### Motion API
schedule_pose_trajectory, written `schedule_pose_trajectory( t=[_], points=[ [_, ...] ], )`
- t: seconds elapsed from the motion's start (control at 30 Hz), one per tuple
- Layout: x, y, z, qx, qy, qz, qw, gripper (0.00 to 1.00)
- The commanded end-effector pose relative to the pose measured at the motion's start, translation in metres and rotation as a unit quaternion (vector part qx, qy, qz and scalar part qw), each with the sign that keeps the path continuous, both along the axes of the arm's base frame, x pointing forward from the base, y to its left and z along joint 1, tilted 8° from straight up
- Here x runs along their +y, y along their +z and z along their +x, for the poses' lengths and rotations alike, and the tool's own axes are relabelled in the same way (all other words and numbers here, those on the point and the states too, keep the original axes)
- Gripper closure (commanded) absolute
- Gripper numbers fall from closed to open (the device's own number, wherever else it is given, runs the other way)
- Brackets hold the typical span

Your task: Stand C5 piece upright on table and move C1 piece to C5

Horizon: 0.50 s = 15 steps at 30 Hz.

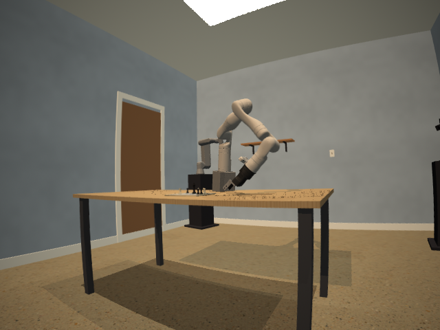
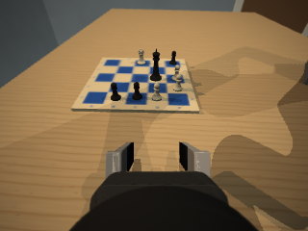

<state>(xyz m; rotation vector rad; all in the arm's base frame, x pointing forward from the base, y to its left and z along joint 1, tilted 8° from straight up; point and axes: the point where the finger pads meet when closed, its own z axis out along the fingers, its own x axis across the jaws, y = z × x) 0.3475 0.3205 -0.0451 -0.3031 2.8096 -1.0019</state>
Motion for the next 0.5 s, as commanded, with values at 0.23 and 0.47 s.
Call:
schedule_pose_trajectory(
  t=[0.23, 0.47],
  points=[
    [0.0022, -0.0018, -0.0019, -0.003, -0.002, -0.003, 1.000, 0.00],
    [0.0033, -0.0032, -0.0034, -0.005, -0.005, -0.006, 1.000, 0.00]
  ],
)
